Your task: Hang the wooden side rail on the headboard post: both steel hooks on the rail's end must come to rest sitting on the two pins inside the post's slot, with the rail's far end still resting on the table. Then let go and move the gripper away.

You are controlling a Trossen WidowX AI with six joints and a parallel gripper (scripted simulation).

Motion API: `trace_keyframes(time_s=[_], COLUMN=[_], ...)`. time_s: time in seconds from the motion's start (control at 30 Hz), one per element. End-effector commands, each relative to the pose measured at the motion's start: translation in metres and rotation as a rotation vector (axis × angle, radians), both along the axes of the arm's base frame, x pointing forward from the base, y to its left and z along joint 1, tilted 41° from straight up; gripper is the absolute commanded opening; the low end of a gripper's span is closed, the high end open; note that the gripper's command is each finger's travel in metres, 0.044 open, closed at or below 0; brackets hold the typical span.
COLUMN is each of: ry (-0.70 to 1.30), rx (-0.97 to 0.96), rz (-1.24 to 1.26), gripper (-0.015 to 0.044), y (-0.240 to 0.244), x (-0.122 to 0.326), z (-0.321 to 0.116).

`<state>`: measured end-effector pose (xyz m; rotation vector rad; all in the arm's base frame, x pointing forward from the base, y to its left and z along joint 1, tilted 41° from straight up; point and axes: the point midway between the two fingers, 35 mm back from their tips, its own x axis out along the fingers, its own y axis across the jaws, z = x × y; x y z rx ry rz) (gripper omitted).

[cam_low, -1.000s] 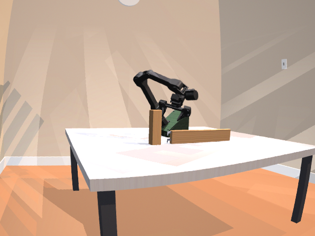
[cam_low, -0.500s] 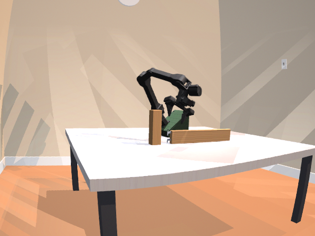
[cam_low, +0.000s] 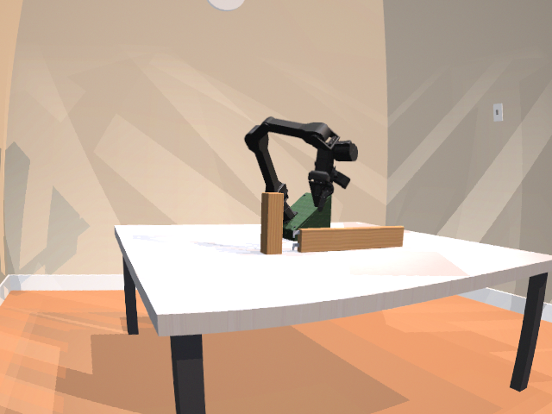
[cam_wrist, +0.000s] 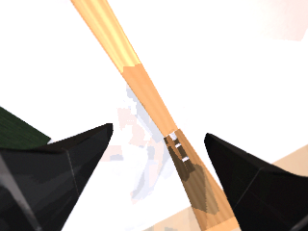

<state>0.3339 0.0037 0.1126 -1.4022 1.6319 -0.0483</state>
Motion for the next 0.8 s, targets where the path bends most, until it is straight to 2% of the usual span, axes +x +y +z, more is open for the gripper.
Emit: trace_keyframes(time_s=[0.0,0.57,0.77], ry=[0.534,0.534,0.533], rx=[0.165,0.165,0.163], rz=[0.359,0.359,0.358], gripper=[0.0440,0.0440,0.0440], y=[0.018,0.017,-0.005], x=[0.012,0.012,0.012], z=[-0.006,-0.007,-0.032])
